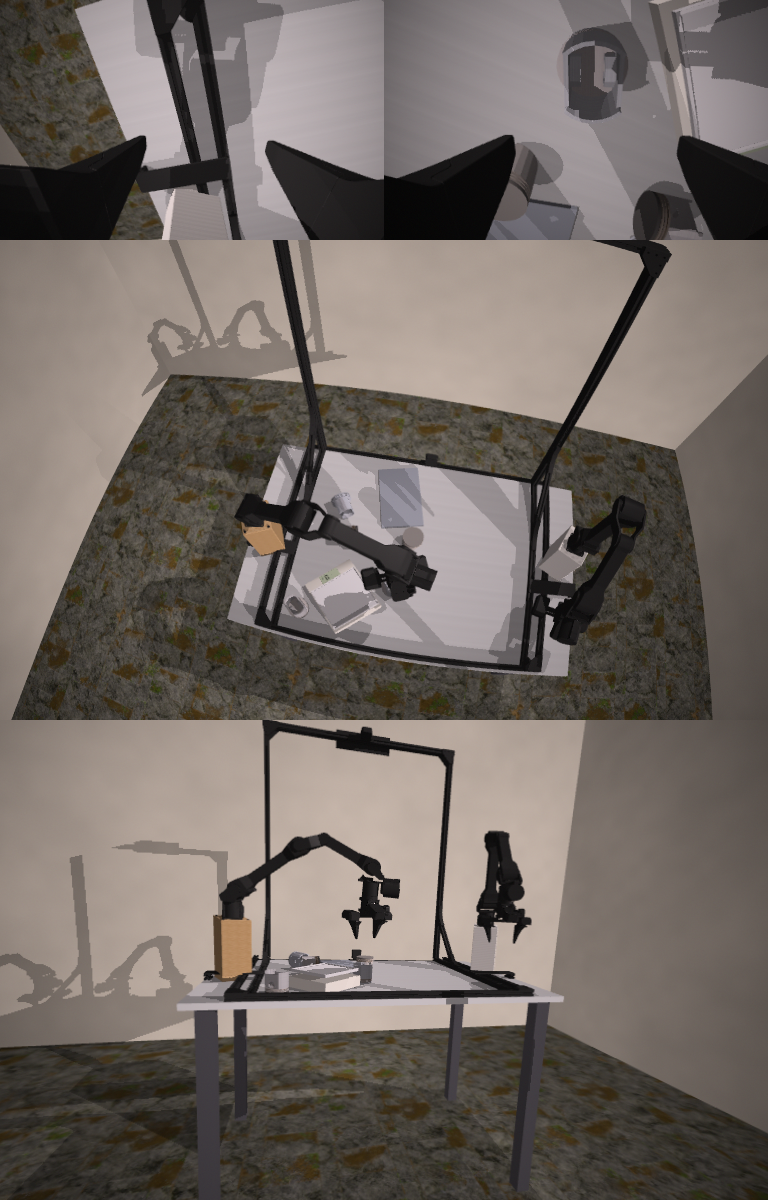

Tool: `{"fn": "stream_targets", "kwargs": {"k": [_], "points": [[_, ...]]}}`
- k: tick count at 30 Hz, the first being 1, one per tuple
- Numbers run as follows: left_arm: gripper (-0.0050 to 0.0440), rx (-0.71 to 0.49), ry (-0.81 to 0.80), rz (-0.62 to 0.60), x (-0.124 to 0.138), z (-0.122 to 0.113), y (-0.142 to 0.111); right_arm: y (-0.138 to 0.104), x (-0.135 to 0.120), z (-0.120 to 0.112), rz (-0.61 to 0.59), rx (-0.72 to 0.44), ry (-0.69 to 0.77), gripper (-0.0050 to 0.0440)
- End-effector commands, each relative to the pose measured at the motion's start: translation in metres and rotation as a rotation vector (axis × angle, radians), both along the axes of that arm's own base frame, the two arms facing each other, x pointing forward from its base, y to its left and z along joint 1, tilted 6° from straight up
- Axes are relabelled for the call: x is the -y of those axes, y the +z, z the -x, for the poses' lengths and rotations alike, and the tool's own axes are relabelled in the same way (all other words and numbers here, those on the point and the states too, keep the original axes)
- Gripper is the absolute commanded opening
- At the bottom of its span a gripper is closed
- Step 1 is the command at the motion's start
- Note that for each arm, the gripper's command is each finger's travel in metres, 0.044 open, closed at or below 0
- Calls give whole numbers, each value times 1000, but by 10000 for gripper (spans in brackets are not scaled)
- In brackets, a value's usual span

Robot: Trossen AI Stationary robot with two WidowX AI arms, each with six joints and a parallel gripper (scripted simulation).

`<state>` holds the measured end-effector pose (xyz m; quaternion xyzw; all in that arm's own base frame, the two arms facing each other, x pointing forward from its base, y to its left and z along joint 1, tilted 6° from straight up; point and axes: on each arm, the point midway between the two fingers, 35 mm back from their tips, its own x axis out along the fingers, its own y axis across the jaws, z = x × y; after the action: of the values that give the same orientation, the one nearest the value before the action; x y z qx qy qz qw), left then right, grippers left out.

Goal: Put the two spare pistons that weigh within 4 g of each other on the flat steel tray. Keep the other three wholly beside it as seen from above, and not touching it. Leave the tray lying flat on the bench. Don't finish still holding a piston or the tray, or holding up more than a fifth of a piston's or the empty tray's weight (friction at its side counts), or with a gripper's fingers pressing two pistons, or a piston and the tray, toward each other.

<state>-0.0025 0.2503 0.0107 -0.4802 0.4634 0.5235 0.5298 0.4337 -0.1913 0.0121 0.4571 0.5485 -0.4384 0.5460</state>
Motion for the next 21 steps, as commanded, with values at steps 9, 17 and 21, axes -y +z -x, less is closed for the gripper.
{"fn": "stream_targets", "kwargs": {"k": [9,17,21], "points": [[440,1,-1,0,0,0,0,-25,1,2,-11,-15,-8,378],[440,1,-1,0,0,0,0,-35,2,1,-11,-15,-8,378],[440,1,-1,0,0,0,0,-41,2,1,-11,-15,-8,378]]}}
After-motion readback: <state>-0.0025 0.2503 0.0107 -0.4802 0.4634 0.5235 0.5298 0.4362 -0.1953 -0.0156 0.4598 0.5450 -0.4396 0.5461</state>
